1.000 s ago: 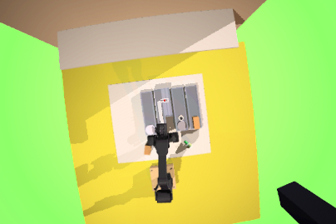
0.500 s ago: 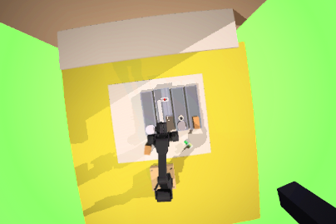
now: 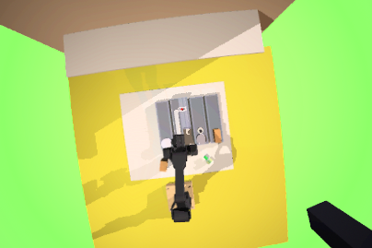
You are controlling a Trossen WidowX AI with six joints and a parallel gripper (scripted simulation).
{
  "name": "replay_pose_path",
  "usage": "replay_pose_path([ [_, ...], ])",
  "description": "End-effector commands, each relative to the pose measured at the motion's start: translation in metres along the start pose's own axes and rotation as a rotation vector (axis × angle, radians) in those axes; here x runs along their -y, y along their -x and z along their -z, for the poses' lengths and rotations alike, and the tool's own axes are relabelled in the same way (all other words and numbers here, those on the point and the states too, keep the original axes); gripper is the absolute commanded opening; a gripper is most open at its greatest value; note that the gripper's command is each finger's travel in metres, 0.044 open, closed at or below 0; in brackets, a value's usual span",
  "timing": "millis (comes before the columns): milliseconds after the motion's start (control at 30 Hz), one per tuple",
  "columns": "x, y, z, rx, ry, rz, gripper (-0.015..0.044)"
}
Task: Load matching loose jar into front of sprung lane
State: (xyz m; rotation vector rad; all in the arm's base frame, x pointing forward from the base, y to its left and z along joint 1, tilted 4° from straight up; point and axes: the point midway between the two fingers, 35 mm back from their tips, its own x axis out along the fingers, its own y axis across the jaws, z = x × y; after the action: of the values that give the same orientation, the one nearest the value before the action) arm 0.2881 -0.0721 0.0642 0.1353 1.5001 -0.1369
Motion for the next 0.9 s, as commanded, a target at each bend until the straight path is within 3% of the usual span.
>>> replay_pose_path([
  [0,0.000,0.003,-0.009,0.026,-0.002,-0.002,0.0000],
  [867,0.000,0.005,-0.019,0.027,-0.002,-0.002,0.0000],
])
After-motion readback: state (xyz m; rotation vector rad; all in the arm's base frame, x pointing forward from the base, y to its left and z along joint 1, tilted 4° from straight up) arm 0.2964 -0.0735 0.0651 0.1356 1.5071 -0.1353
